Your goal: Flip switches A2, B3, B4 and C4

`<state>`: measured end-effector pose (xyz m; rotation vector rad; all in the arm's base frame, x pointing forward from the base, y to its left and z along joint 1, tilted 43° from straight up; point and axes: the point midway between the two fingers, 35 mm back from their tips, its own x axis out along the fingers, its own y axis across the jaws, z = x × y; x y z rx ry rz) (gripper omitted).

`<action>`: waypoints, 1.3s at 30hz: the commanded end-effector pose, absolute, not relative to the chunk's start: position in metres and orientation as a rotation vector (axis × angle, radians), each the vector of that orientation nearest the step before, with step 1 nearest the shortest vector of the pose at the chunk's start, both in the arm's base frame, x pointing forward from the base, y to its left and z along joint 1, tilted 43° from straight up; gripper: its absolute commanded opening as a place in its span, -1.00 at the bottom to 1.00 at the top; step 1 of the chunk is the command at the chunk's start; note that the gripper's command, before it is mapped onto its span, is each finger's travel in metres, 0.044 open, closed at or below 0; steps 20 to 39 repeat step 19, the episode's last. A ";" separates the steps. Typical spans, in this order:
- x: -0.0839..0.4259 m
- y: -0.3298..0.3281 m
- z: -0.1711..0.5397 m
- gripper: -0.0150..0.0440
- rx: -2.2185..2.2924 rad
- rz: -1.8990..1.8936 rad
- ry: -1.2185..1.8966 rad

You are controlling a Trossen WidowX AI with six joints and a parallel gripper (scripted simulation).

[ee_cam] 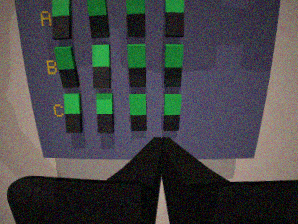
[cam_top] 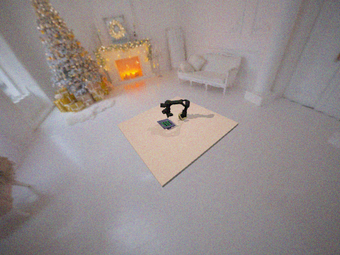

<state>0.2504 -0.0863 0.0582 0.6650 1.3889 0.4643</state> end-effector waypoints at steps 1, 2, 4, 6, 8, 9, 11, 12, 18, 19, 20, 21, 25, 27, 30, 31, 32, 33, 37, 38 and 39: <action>0.281 -0.072 0.083 -0.49 0.651 0.479 1.373; 0.283 -0.071 0.085 -0.49 0.652 0.480 1.373; 0.283 -0.071 0.085 -0.49 0.652 0.480 1.373; 0.283 -0.071 0.085 -0.49 0.652 0.480 1.373; 0.283 -0.071 0.085 -0.49 0.652 0.480 1.373; 0.283 -0.071 0.085 -0.49 0.652 0.480 1.373; 0.283 -0.071 0.085 -0.49 0.652 0.480 1.373; 0.283 -0.071 0.085 -0.49 0.652 0.480 1.373; 0.283 -0.071 0.085 -0.49 0.652 0.480 1.373; 0.283 -0.071 0.085 -0.49 0.652 0.480 1.373; 0.283 -0.071 0.085 -0.49 0.652 0.480 1.373; 0.283 -0.071 0.085 -0.49 0.652 0.480 1.373; 0.283 -0.071 0.085 -0.49 0.652 0.480 1.373; 0.283 -0.071 0.085 -0.49 0.652 0.480 1.373; 0.283 -0.071 0.085 -0.49 0.652 0.480 1.373; 0.283 -0.071 0.085 -0.49 0.652 0.480 1.373; 0.283 -0.071 0.085 -0.49 0.652 0.480 1.373; 0.283 -0.071 0.085 -0.49 0.652 0.480 1.373; 0.283 -0.071 0.085 -0.49 0.652 0.480 1.373; 0.283 -0.071 0.085 -0.49 0.652 0.480 1.373; 0.283 -0.071 0.085 -0.49 0.652 0.480 1.373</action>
